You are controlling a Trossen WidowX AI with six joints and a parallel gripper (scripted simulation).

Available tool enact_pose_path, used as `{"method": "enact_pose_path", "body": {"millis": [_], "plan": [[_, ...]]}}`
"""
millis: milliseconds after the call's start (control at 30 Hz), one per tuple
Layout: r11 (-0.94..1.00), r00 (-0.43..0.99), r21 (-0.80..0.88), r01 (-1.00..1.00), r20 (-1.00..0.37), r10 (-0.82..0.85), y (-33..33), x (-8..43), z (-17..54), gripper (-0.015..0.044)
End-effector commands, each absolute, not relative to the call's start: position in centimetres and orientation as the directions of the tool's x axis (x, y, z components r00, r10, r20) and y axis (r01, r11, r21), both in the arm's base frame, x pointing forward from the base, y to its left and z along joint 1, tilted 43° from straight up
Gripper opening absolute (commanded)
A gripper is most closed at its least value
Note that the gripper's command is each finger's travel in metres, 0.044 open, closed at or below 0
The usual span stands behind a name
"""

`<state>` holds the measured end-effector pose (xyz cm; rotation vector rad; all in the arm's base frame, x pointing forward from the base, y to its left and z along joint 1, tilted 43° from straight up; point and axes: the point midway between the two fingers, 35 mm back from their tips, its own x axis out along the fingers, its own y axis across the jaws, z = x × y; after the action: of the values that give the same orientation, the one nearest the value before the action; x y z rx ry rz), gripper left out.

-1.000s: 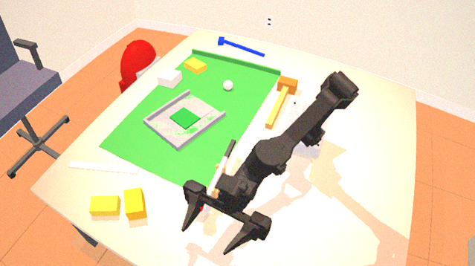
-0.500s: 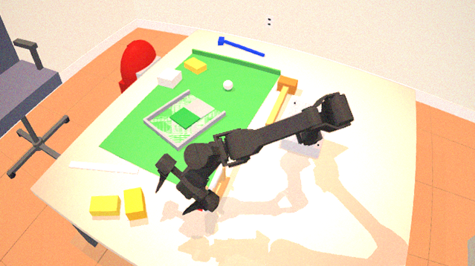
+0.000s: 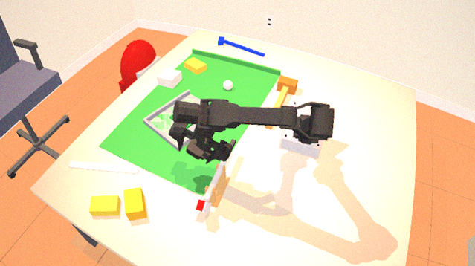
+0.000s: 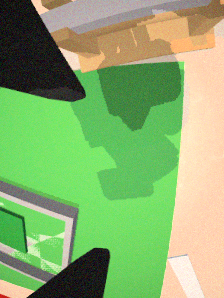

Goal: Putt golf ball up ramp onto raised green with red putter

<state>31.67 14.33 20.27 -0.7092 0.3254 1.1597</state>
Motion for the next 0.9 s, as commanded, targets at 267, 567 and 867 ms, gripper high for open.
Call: {"method": "enact_pose_path", "body": {"millis": [267,567,867], "plan": [[0.008,0.034,-0.052,-0.999,-0.532,0.846,6.7,24.2,13.7,0.044],[0.008,0.034,-0.052,-0.999,-0.532,0.846,6.7,24.2,13.7,0.044],[0.008,0.034,-0.052,-0.999,-0.532,0.846,7.9,24.3,12.3,0.044]]}}
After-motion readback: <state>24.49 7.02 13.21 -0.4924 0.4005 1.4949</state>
